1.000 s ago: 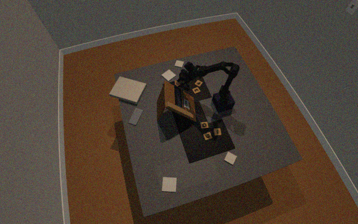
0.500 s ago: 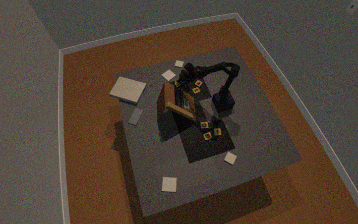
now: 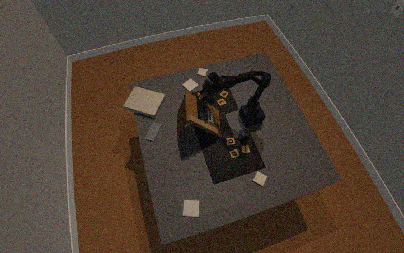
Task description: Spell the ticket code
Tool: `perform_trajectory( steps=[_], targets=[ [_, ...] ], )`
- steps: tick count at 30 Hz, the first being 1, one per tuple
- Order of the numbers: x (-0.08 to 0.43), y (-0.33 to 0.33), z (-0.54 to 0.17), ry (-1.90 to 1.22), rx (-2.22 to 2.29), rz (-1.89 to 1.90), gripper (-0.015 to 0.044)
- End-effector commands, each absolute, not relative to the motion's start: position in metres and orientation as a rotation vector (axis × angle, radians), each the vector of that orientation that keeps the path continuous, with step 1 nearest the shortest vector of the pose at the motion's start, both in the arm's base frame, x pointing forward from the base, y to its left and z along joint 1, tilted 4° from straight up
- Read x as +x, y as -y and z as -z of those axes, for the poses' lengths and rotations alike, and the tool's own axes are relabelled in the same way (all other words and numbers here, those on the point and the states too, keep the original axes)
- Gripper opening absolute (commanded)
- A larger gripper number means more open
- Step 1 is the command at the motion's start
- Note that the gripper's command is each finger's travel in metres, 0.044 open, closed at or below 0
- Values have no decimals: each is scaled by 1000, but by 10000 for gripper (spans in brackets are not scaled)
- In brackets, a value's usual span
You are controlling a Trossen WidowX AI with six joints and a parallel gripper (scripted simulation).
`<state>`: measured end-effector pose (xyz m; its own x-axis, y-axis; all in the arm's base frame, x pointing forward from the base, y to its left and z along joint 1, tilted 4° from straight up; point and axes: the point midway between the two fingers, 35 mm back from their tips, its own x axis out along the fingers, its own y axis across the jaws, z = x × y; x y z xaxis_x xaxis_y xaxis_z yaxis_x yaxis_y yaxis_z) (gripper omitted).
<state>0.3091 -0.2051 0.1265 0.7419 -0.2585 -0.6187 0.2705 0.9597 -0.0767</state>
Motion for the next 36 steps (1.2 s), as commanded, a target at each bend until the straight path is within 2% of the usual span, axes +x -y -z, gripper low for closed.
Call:
perform_trajectory(
  steps=[1, 36],
  targets=[
    [309, 203, -126, -674, 22, 296, 0],
    [315, 186, -125, -674, 24, 295, 0]
  ],
)
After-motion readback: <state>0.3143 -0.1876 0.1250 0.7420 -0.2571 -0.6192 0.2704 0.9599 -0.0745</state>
